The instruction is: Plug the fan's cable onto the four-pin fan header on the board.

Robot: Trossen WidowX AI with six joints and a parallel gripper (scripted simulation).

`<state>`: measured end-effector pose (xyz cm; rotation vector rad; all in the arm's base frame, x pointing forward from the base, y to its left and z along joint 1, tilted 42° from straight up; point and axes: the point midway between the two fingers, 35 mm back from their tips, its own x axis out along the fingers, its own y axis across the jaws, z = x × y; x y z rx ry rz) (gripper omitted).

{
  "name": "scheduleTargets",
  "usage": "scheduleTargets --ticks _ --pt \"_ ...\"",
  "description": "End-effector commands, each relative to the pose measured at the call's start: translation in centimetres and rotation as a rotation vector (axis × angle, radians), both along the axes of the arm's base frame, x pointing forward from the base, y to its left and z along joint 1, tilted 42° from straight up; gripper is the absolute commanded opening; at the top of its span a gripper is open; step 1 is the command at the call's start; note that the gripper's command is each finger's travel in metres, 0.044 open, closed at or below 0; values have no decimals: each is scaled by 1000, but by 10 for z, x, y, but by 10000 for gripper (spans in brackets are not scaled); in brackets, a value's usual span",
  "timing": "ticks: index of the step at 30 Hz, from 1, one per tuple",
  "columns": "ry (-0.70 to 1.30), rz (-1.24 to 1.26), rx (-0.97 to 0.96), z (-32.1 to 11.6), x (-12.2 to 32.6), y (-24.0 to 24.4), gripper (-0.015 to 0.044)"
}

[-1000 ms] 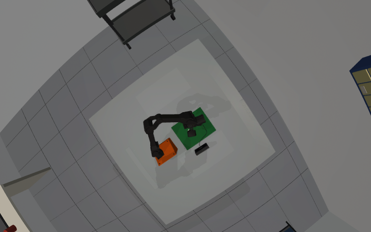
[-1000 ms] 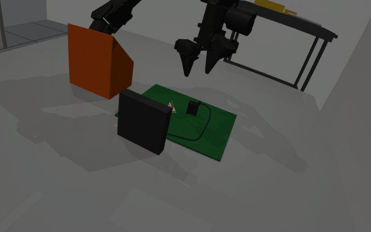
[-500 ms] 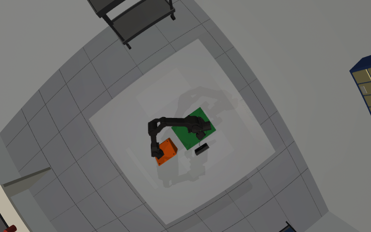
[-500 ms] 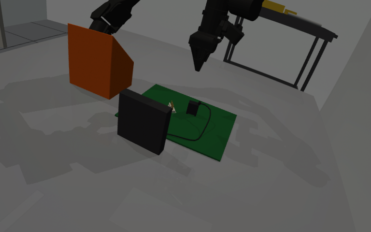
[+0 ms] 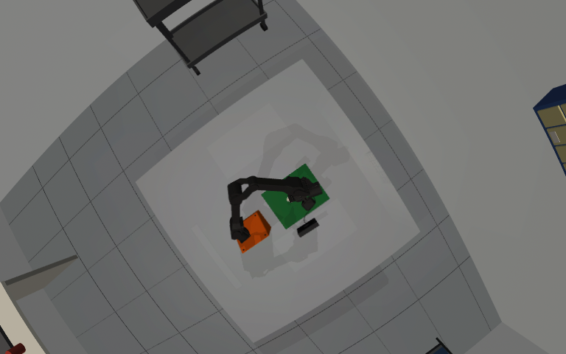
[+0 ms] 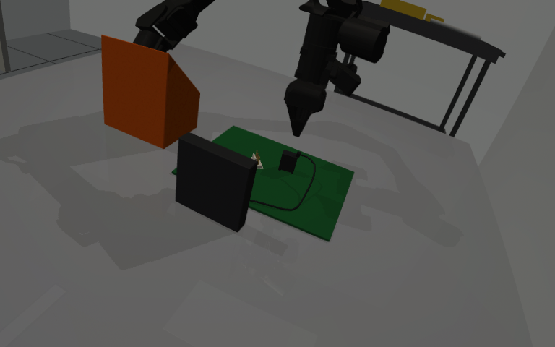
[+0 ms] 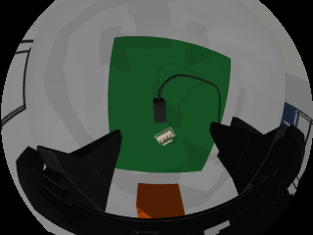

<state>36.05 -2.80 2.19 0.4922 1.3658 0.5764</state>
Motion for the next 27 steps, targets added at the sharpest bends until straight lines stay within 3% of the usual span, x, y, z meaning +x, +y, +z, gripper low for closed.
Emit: scheduleTargets --ticks 1,27 --pt "22 6 16 -31 -5 30 440" --pt "22 6 16 -55 -1 50 440"
